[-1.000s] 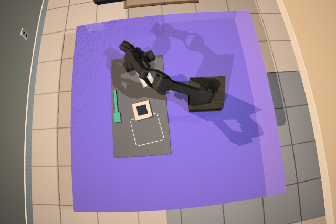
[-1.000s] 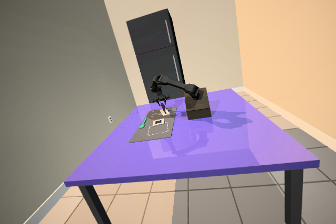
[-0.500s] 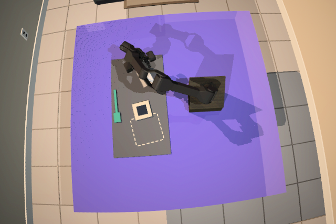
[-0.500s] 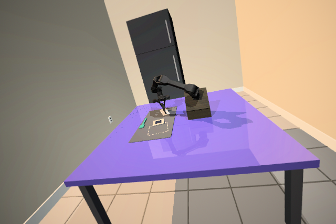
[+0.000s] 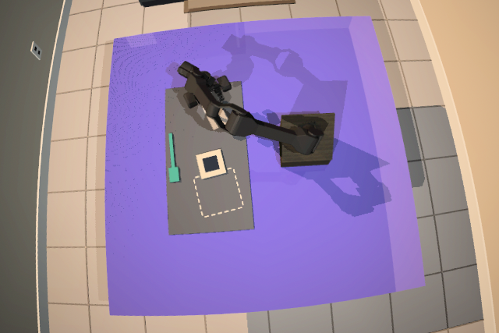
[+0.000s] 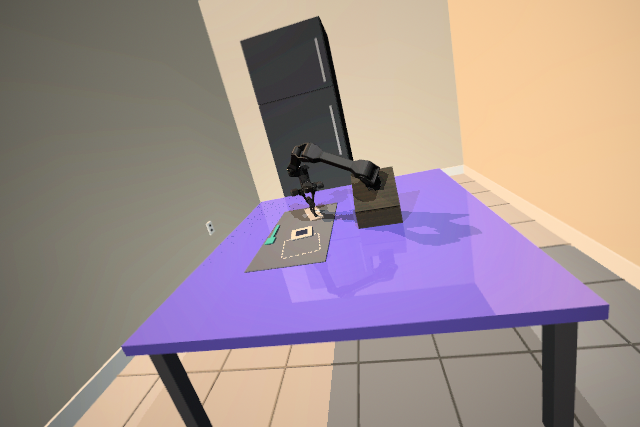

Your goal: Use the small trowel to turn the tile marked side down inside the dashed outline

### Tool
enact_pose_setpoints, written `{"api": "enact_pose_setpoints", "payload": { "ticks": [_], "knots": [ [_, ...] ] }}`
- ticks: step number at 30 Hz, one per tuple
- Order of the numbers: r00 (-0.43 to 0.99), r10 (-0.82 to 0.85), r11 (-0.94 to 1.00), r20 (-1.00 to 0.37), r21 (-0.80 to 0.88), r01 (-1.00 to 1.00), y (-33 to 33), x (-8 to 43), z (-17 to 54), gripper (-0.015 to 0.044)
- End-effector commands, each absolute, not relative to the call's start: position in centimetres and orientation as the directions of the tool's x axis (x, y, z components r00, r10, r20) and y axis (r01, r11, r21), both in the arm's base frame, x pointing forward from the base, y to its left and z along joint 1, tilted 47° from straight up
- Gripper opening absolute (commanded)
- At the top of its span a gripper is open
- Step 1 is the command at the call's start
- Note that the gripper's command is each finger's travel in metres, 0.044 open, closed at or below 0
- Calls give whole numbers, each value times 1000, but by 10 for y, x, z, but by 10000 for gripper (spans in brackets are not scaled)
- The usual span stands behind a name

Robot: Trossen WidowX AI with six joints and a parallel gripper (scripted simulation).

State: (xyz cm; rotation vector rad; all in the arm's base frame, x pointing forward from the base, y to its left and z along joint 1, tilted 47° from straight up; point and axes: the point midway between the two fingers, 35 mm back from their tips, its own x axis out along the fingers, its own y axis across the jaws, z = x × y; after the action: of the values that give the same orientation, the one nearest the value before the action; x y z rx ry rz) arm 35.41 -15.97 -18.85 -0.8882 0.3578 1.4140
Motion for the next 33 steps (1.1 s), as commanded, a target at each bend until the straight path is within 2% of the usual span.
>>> {"api": "enact_pose_setpoints", "payload": {
  "ticks": [1,13,25,33],
  "knots": [
    [174,699,-52,-694,-291,-955,-159,354,-189,130],
    [174,699,198,-694,-45,-979,-159,354,-189,130],
    [174,699,421,-694,203,-884,-159,354,-189,130],
    [174,699,432,-694,216,-876,-159,354,-189,130]
  ]
}}
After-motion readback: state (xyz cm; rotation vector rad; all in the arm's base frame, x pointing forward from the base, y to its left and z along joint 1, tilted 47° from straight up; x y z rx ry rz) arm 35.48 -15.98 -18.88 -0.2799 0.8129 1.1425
